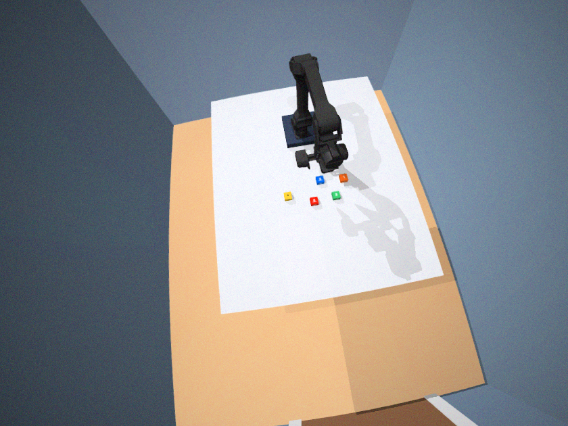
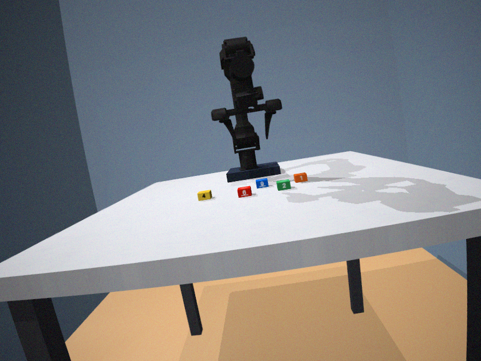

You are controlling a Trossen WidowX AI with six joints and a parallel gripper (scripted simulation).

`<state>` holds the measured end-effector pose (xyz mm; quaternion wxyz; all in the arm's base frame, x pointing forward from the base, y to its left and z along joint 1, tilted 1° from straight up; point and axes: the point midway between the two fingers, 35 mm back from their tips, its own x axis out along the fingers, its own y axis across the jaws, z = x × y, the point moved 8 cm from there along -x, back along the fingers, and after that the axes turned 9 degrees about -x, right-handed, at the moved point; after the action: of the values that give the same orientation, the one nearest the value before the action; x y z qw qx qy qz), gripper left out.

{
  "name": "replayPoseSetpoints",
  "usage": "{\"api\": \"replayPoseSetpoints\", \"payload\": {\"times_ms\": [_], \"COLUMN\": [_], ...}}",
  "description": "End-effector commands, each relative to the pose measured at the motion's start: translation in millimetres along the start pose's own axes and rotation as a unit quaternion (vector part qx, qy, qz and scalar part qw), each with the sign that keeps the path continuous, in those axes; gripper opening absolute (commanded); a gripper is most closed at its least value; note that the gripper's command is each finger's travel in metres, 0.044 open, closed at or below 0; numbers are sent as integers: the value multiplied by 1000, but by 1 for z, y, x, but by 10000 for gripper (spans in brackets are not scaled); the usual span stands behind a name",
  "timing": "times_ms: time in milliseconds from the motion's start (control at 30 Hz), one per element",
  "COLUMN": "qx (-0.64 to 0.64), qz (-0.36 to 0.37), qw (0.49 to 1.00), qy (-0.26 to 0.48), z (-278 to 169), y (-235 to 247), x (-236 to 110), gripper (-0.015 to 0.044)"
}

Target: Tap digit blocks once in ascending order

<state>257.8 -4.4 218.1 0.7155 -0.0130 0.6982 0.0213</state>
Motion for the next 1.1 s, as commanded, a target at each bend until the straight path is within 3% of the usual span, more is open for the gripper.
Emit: {"api": "replayPoseSetpoints", "payload": {"times_ms": [0,533,833,1067], "qx": [5,5,5,5], "qz": [0,0,5,6], "qw": [1000,1000,1000,1000], "qy": [-1,-1,-2,-2], "z": [-3,-2,28,28], "y": [4,6,106,108], "x": [1,1,-1,-1], "gripper": [400,400,400,400]}}
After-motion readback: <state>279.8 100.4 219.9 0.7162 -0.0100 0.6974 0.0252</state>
